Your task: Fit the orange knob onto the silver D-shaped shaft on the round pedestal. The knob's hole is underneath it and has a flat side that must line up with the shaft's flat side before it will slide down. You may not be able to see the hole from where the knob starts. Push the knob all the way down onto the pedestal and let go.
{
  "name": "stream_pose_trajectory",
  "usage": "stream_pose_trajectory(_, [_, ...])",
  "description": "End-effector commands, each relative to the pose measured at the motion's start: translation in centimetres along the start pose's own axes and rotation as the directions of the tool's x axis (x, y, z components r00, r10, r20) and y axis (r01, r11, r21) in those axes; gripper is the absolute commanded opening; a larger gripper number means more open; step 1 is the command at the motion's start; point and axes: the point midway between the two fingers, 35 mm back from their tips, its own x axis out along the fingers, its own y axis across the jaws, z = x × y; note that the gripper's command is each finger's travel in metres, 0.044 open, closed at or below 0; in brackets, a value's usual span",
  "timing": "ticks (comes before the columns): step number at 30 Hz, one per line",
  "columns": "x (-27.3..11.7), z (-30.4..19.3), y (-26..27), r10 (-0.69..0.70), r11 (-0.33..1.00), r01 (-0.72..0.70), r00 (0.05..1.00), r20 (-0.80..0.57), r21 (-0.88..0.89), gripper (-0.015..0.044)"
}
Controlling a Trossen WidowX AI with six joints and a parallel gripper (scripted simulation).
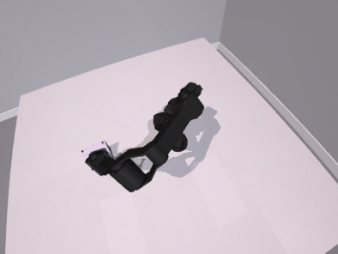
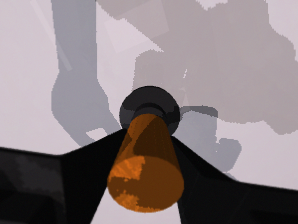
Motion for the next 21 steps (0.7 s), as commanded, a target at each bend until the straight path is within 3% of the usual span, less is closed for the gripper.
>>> stream_pose_trajectory(1, [-0.37, -0.17, -0.06, -0.003, 1.0, 0.003, 1.0, -0.005, 0.002, 0.0])
stream_pose_trajectory(8, [-0.47, -0.23, -0.17, -0.003, 0.981, 0.002, 1.0, -0.005, -0.195, 0.0])
stream_pose_trajectory(21, [0.08, -0.09, -0.03, -0.003, 0.979, 0.002, 1.0, -0.005, -0.206, 0.0])
